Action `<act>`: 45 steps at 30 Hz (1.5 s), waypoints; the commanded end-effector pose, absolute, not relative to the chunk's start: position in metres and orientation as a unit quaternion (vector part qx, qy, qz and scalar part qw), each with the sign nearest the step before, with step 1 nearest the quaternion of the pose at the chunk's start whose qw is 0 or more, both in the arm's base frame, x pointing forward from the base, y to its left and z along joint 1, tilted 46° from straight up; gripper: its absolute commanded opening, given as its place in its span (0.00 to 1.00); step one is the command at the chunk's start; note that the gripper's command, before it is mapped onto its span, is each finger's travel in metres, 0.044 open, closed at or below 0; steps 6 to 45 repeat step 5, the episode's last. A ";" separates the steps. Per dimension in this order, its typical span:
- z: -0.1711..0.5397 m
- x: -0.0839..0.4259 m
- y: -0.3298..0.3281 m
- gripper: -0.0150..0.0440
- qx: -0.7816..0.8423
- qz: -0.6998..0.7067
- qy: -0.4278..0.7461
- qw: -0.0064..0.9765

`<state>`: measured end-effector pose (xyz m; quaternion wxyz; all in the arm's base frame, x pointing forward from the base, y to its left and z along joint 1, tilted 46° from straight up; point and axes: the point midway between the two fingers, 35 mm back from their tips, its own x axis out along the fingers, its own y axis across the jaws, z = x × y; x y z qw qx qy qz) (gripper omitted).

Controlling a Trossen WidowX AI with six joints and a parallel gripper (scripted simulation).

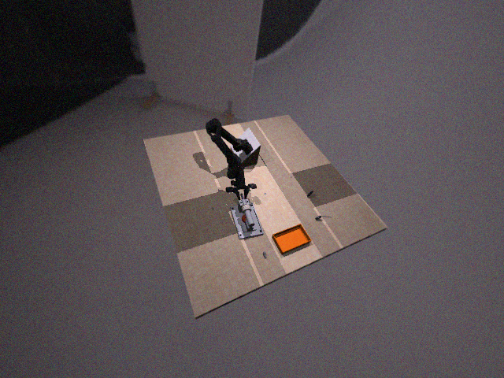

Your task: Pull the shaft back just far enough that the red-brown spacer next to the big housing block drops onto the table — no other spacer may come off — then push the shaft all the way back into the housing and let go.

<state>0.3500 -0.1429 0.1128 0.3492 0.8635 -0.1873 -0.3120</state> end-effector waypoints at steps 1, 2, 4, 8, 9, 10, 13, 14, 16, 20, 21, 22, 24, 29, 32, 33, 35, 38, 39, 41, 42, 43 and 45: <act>0.113 0.350 -0.143 0.65 0.864 -0.312 -0.187 0.349; 0.113 0.350 -0.143 0.70 0.864 -0.312 -0.187 0.349; 0.113 0.350 -0.143 0.79 0.864 -0.312 -0.187 0.349; 0.114 0.349 -0.142 0.83 0.864 -0.312 -0.187 0.349; 0.114 0.349 -0.142 0.83 0.864 -0.312 -0.187 0.349; 0.114 0.349 -0.142 0.83 0.864 -0.312 -0.187 0.349; 0.114 0.349 -0.142 0.83 0.864 -0.312 -0.187 0.349; 0.114 0.349 -0.142 0.83 0.864 -0.312 -0.187 0.349; 0.114 0.349 -0.142 0.83 0.864 -0.312 -0.187 0.349; 0.114 0.349 -0.142 0.83 0.864 -0.312 -0.187 0.349; 0.114 0.349 -0.142 0.83 0.864 -0.312 -0.187 0.349; 0.114 0.349 -0.142 0.83 0.864 -0.312 -0.187 0.349; 0.114 0.349 -0.142 0.83 0.864 -0.312 -0.187 0.349; 0.114 0.349 -0.142 0.83 0.864 -0.312 -0.187 0.349; 0.114 0.349 -0.142 0.83 0.864 -0.312 -0.187 0.349; 0.114 0.349 -0.142 0.83 0.864 -0.312 -0.187 0.349; 0.114 0.349 -0.142 0.83 0.864 -0.312 -0.187 0.349; 0.114 0.349 -0.142 0.83 0.864 -0.312 -0.187 0.349; 0.114 0.349 -0.142 0.83 0.864 -0.312 -0.187 0.349; 0.114 0.349 -0.142 0.83 0.864 -0.312 -0.187 0.349; 0.114 0.349 -0.142 0.83 0.864 -0.312 -0.187 0.349; 0.114 0.349 -0.142 0.83 0.864 -0.312 -0.187 0.349; 0.114 0.349 -0.142 0.83 0.864 -0.312 -0.187 0.349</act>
